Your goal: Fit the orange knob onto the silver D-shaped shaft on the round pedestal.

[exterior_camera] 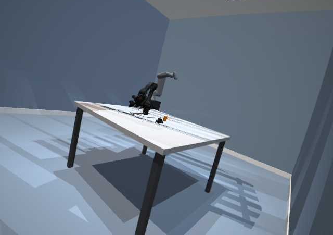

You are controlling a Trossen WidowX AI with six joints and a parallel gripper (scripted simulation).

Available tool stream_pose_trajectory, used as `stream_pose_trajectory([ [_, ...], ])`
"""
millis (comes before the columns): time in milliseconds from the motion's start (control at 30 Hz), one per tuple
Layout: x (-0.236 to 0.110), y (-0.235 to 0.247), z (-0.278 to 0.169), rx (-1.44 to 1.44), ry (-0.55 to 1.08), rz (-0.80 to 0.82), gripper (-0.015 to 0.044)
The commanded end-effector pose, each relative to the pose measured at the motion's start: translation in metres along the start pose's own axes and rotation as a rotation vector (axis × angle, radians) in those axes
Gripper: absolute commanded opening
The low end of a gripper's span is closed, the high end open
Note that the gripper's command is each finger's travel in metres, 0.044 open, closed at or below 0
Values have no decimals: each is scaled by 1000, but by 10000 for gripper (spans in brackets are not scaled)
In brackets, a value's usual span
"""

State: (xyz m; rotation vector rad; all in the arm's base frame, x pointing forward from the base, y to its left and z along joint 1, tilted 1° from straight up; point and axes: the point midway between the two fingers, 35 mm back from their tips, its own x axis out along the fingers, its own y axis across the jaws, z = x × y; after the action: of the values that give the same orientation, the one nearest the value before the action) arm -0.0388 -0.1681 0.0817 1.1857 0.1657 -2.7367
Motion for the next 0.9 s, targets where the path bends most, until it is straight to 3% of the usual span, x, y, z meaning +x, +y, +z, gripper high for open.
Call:
stream_pose_trajectory([
  [0, -29, 12, -30, -189, 38, 143, 440],
  [400, -109, -10, -113, -732, 106, 511, 440],
  [867, -165, -120, -174, -1425, 123, 884, 440],
])
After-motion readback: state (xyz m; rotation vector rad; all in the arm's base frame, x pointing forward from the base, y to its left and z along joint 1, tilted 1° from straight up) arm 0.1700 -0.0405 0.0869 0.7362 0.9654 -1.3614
